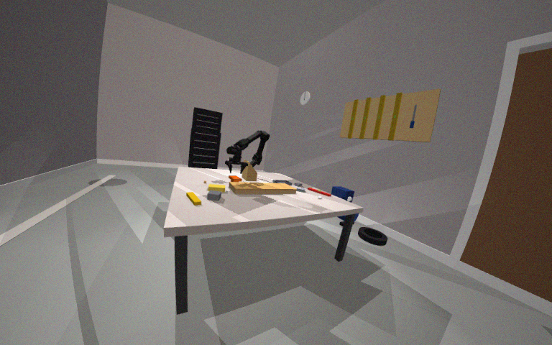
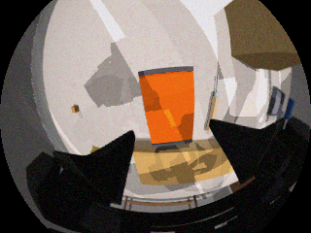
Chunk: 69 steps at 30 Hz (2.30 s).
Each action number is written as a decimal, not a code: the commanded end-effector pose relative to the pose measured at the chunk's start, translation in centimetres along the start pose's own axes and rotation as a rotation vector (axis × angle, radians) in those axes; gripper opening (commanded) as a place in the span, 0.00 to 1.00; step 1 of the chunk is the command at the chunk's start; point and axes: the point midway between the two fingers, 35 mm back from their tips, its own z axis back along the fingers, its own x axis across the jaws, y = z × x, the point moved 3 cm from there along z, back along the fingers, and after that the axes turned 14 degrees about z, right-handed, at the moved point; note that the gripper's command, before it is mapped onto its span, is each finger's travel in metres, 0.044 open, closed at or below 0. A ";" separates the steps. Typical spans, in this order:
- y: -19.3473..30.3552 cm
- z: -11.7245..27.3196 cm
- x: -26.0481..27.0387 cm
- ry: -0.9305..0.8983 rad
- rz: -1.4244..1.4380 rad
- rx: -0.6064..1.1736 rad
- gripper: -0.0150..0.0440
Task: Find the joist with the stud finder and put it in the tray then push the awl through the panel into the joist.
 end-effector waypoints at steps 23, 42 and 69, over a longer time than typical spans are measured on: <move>-0.6 -1.9 -0.3 0.015 -0.016 0.014 1.00; -0.7 -4.9 -0.5 0.016 -0.016 0.016 1.00; -0.7 -3.7 -0.4 0.016 -0.016 0.015 0.30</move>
